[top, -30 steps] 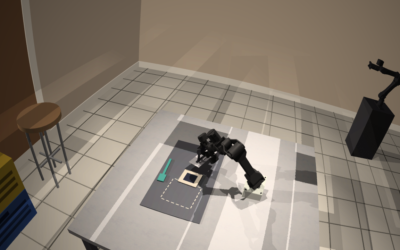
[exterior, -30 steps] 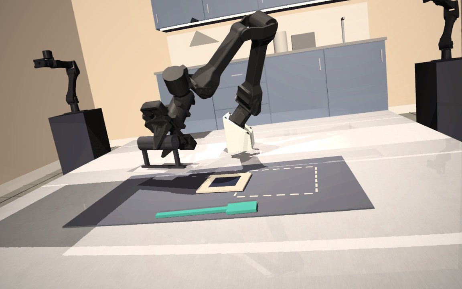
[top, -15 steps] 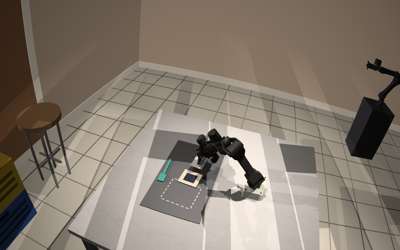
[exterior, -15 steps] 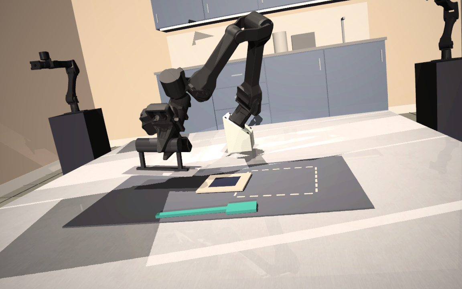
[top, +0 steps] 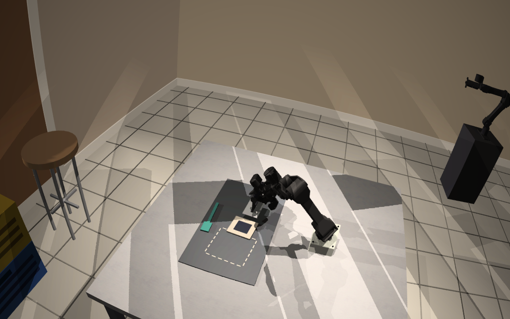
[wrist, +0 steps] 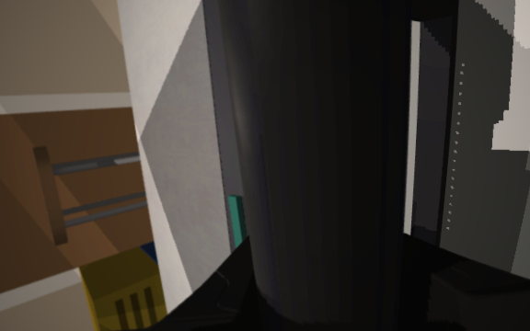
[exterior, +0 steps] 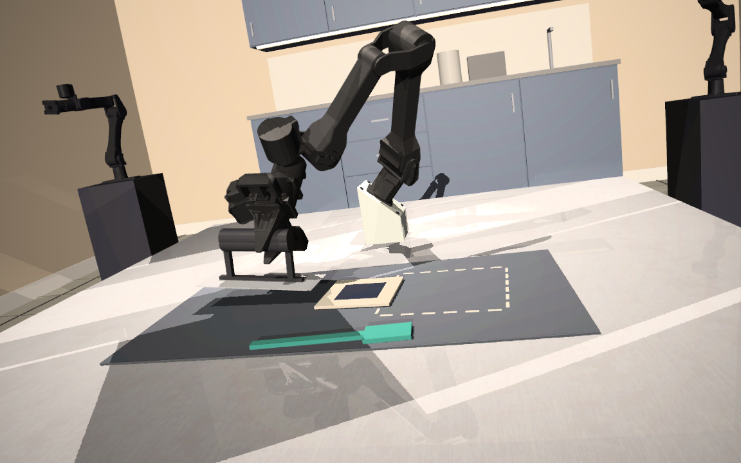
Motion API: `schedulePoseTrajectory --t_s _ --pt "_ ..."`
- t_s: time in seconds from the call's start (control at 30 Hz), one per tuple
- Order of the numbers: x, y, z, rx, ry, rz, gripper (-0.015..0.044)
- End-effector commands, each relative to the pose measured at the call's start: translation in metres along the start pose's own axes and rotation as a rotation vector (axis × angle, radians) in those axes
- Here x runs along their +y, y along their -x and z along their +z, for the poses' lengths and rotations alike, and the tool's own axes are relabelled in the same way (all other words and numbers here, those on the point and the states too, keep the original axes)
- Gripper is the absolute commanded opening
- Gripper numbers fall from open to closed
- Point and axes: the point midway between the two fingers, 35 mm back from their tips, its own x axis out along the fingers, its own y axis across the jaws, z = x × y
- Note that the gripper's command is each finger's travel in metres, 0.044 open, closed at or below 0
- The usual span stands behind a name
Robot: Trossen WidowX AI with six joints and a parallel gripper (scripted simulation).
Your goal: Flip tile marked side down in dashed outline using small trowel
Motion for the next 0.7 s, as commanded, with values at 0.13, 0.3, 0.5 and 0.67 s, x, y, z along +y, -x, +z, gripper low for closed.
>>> schedulePoseTrajectory --t_s 0.13,0.3,0.5,0.67 --pt "-0.005 -0.006 0.001 -0.009 0.003 0.014 0.0000" --pt "-0.011 -0.011 0.000 -0.009 0.003 0.014 0.0000" --pt "-0.017 -0.016 -0.001 -0.008 0.002 0.014 0.0000" --pt "-0.016 -0.016 -0.007 -0.009 0.002 0.013 0.0000"
